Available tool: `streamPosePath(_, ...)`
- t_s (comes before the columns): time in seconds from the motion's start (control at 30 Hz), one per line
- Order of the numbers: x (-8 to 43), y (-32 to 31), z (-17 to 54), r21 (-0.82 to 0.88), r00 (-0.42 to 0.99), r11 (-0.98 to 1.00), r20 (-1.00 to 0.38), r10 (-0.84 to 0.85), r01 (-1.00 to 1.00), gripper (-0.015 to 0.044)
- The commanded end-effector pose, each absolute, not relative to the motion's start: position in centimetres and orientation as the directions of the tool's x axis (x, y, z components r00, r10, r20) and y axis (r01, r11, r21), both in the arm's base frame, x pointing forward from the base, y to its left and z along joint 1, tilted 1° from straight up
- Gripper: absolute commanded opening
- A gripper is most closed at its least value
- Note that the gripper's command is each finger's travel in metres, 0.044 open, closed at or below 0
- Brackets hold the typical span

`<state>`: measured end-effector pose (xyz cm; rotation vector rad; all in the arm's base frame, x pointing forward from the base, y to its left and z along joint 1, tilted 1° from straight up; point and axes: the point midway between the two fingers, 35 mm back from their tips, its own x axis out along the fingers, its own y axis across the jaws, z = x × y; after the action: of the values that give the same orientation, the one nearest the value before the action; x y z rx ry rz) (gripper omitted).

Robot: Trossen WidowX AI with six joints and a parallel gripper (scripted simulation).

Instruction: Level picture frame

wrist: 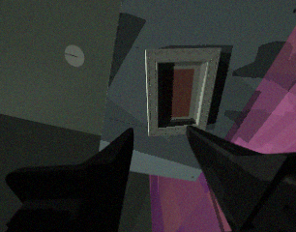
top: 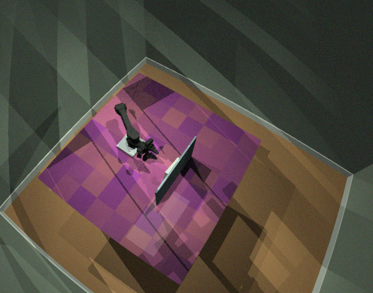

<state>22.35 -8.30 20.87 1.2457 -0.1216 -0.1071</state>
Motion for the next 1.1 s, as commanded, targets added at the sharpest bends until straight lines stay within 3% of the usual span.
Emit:
streamPosePath(0.0, 22.3, -8.3, 20.8, 0.947, 0.988, 0.321, 0.033, -0.151, 0.017, 0.026)
streamPosePath(0.27, 23.5, -8.6, 21.2, 0.947, 0.988, 0.321, 0.034, -0.151, 0.016, 0.026)
streamPosePath(0.67, 30.2, -9.5, 21.1, 0.947, 0.988, 0.321, 0.039, -0.151, 0.011, 0.026)
streamPosePath(1.07, 30.3, -9.5, 21.1, 0.947, 0.988, 0.321, 0.039, -0.151, 0.011, 0.026)
